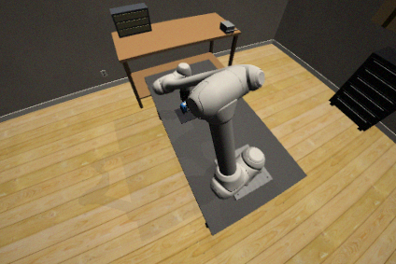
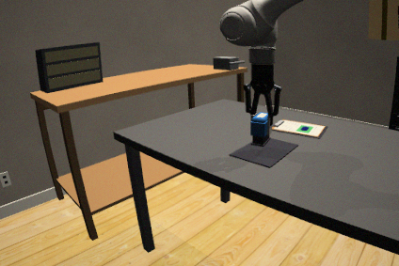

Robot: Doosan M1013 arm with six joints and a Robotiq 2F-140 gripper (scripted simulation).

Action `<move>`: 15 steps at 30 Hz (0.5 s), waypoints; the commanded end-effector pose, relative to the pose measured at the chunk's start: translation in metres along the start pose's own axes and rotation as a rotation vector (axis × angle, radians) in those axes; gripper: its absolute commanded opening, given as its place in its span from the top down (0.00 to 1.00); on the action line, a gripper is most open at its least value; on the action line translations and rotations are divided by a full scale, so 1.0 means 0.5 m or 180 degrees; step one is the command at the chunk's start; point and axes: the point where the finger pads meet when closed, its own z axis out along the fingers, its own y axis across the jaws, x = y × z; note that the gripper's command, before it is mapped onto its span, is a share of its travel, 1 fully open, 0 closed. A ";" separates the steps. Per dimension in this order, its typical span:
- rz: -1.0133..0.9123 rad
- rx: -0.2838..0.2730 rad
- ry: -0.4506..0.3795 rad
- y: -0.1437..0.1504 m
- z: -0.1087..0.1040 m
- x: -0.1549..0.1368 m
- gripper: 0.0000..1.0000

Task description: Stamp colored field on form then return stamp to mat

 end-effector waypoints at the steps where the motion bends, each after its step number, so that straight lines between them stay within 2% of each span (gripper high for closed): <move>1: -0.0001 0.0000 0.0000 0.001 0.000 0.003 0.80; 8: -0.0001 0.0000 0.0000 0.000 0.000 -0.002 0.80; 15: -0.0001 0.0000 0.0000 -0.021 -0.001 -0.053 0.80</move>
